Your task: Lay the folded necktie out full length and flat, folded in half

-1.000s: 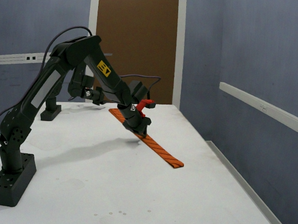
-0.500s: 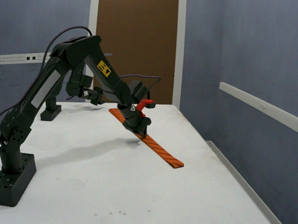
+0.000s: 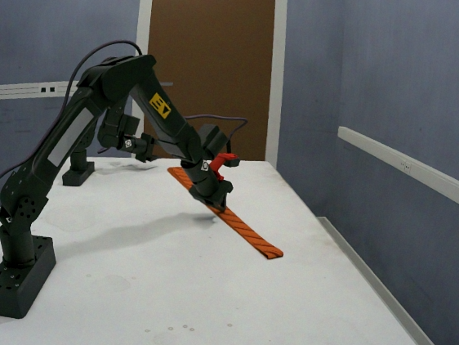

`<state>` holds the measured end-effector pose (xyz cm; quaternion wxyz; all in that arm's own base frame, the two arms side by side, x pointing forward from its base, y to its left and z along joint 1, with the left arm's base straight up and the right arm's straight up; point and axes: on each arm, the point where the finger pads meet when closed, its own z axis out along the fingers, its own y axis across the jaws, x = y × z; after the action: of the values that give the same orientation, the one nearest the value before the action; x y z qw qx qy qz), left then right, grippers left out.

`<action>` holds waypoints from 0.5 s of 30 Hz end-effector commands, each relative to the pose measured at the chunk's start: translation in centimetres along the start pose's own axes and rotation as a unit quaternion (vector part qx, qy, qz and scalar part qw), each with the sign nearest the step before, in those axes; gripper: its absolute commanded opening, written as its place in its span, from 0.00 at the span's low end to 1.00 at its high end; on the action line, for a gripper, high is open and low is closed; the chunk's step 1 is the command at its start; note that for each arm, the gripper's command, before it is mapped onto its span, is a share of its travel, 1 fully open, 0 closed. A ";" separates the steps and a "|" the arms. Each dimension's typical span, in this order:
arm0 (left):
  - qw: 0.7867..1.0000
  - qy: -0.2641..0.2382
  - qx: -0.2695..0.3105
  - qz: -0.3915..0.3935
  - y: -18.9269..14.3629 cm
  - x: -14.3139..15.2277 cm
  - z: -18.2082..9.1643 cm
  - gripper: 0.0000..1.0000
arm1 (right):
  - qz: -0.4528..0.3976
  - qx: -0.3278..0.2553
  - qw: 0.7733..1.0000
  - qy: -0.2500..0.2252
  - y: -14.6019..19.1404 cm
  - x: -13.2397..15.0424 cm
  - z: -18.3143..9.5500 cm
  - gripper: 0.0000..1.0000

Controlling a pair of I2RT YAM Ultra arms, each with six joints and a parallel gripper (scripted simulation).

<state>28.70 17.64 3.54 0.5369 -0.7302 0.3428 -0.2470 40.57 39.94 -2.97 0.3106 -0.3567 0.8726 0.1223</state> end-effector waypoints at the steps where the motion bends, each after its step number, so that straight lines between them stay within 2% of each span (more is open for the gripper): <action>1: 0.999 0.003 0.048 -0.003 -0.6 0.0 -1.0 0.43 | 0.002 -0.004 1.000 -0.009 0.1 -0.2 -0.1 0.04; 15: 0.999 0.003 0.048 -0.003 0.0 0.0 -2.7 0.43 | 0.002 -0.004 1.000 -0.009 0.1 -0.2 -0.1 0.04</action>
<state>27.36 16.40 3.59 0.5317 -0.7343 0.3447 -0.2435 40.57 39.94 -2.97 0.3106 -0.3567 0.8726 0.1223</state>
